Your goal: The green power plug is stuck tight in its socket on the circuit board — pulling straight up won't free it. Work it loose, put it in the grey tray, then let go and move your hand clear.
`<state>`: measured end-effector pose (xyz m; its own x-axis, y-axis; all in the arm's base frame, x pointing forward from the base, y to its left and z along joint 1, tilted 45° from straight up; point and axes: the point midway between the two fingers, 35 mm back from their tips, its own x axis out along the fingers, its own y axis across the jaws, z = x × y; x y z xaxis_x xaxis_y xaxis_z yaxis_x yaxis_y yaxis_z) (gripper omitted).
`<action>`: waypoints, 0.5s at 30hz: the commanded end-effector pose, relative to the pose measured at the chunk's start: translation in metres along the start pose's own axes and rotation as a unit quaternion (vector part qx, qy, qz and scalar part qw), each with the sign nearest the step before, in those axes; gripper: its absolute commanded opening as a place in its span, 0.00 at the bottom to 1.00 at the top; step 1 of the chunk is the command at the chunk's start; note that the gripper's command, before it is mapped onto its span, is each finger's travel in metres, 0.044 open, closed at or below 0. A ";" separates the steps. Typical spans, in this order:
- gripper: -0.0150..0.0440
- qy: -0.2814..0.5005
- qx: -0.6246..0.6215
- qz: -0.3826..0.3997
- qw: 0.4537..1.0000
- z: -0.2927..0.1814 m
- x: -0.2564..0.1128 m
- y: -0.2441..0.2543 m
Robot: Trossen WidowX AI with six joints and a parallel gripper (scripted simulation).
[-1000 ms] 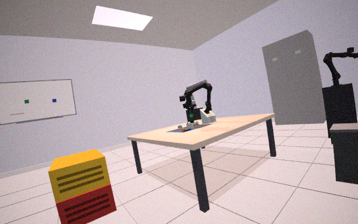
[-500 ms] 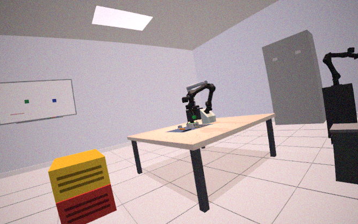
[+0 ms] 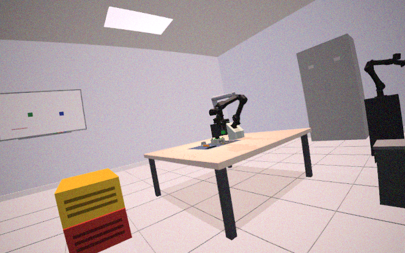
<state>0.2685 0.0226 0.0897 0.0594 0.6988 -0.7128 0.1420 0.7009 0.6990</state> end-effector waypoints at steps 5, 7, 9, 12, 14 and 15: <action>0.25 0.000 0.002 0.002 1.000 -0.003 -0.001 0.027; 0.25 0.000 0.002 0.002 1.000 -0.003 -0.001 0.034; 0.25 0.000 0.002 0.003 1.000 -0.004 -0.001 0.038; 0.25 0.000 0.002 0.003 1.000 -0.004 -0.001 0.038; 0.25 0.000 0.002 0.003 1.000 -0.004 -0.001 0.038; 0.25 0.000 0.002 0.003 1.000 -0.004 -0.001 0.038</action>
<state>0.2690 0.0487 0.1146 0.0575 0.7013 -0.7106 0.1440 0.6985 0.7010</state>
